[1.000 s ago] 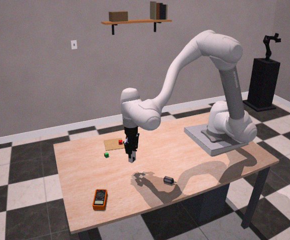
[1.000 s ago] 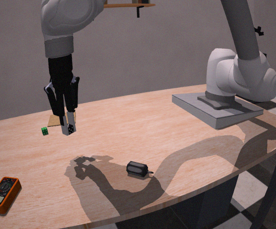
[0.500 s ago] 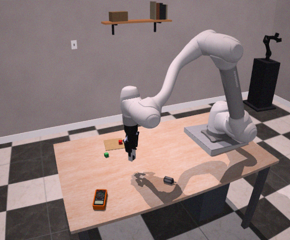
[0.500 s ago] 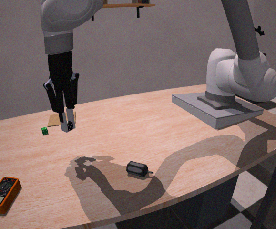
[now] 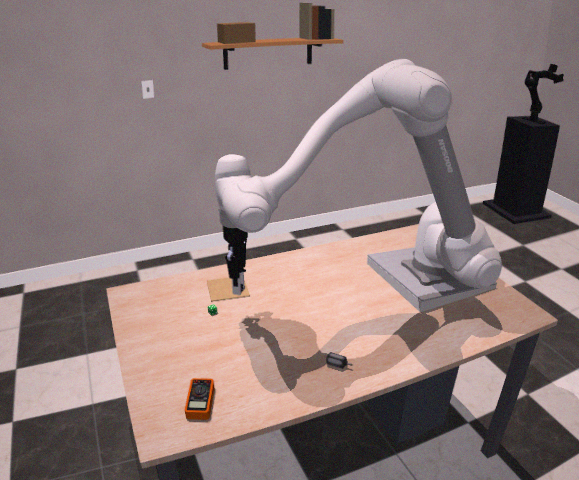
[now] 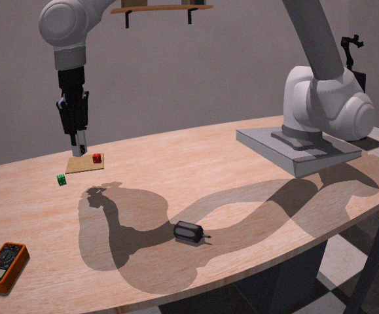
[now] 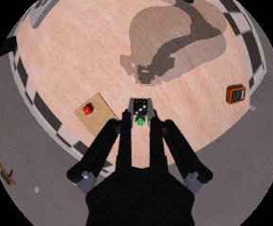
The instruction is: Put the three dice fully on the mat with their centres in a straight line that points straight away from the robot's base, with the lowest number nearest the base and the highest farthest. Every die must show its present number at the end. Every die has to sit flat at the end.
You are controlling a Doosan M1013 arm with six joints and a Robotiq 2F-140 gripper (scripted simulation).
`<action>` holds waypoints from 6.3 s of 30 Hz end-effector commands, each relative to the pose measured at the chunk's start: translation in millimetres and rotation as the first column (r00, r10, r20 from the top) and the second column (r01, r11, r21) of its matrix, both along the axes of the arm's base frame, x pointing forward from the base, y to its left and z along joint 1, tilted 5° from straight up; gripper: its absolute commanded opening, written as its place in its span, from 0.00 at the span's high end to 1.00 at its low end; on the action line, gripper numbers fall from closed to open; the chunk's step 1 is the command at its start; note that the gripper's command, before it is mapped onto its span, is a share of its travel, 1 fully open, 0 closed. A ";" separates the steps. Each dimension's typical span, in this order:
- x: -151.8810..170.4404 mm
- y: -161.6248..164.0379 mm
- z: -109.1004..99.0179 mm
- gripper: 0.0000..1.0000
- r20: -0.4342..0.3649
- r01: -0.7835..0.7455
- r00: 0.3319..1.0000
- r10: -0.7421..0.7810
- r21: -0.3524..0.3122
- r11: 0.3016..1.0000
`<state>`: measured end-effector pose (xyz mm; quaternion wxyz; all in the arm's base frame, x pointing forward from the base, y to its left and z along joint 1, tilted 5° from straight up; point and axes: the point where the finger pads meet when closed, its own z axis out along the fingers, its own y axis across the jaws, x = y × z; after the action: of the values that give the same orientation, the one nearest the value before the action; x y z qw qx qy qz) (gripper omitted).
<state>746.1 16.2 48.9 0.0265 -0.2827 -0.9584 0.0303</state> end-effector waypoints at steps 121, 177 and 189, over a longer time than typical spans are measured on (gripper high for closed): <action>1.4 -189.6 -88.3 0.79 -0.011 -0.338 0.941 0.338 0.036 0.941; 1.1 -189.8 -92.1 0.79 -0.011 -0.338 0.941 0.338 0.036 0.941; 1.1 -189.8 -92.1 0.79 -0.011 -0.338 0.941 0.338 0.036 0.941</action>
<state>746.6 -173.5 -44.1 0.0343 -0.1132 -0.9928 0.0208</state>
